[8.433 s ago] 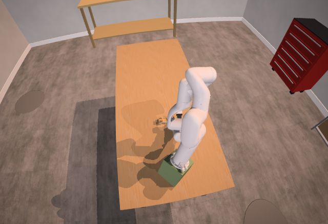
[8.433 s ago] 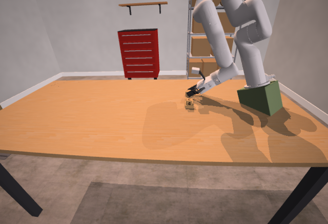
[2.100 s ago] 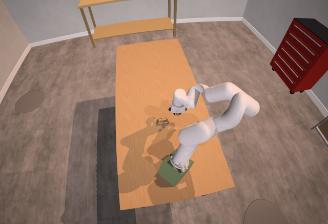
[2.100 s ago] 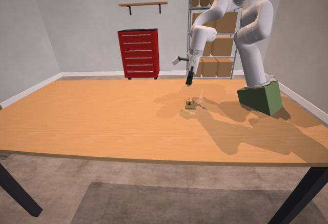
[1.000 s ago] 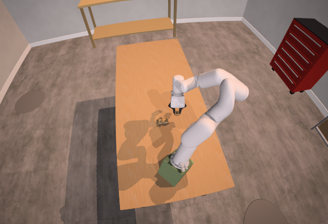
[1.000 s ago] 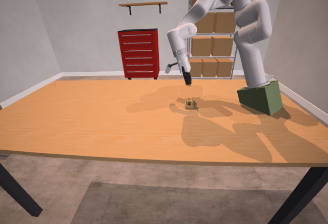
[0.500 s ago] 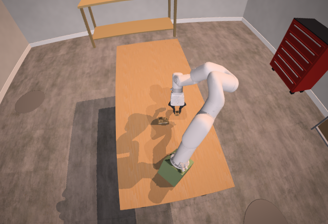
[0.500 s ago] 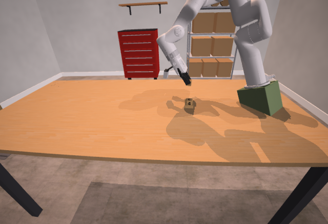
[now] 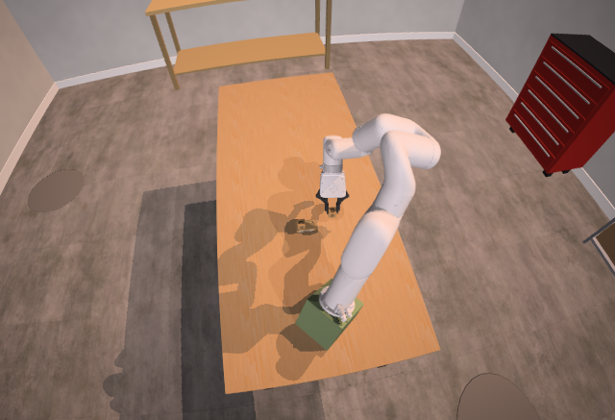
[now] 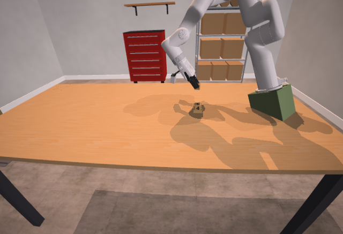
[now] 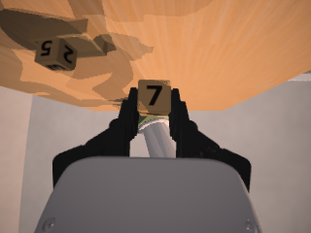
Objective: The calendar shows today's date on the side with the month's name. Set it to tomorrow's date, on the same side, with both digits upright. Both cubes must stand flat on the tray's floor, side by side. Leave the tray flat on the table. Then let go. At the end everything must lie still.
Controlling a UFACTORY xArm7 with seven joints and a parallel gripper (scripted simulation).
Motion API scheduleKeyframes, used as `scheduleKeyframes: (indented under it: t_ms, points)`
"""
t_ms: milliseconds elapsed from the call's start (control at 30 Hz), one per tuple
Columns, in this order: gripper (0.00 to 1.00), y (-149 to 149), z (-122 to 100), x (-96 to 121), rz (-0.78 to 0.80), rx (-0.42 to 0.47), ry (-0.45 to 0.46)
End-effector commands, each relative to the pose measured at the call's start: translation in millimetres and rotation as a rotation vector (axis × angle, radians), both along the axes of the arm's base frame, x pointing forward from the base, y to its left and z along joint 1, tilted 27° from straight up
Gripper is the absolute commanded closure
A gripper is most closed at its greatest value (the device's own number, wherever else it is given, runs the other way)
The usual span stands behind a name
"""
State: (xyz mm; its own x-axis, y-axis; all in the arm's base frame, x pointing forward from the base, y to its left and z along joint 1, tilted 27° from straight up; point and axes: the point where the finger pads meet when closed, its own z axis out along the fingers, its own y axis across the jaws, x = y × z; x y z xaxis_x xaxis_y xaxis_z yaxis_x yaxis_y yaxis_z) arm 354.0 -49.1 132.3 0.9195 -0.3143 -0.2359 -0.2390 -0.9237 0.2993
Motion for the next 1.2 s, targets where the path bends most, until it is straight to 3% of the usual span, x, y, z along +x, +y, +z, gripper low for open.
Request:
scheduleKeyframes:
  t_ms: [0, 567, 1167]
  points:
    - [0.71, 1, 1, 1, 0.001, 0.0, -0.002]
    - [0.71, -3, -7, 3, 0.001, 0.0, -0.002]
    - [0.71, -12, -30, 11, 0.001, 0.0, -0.002]
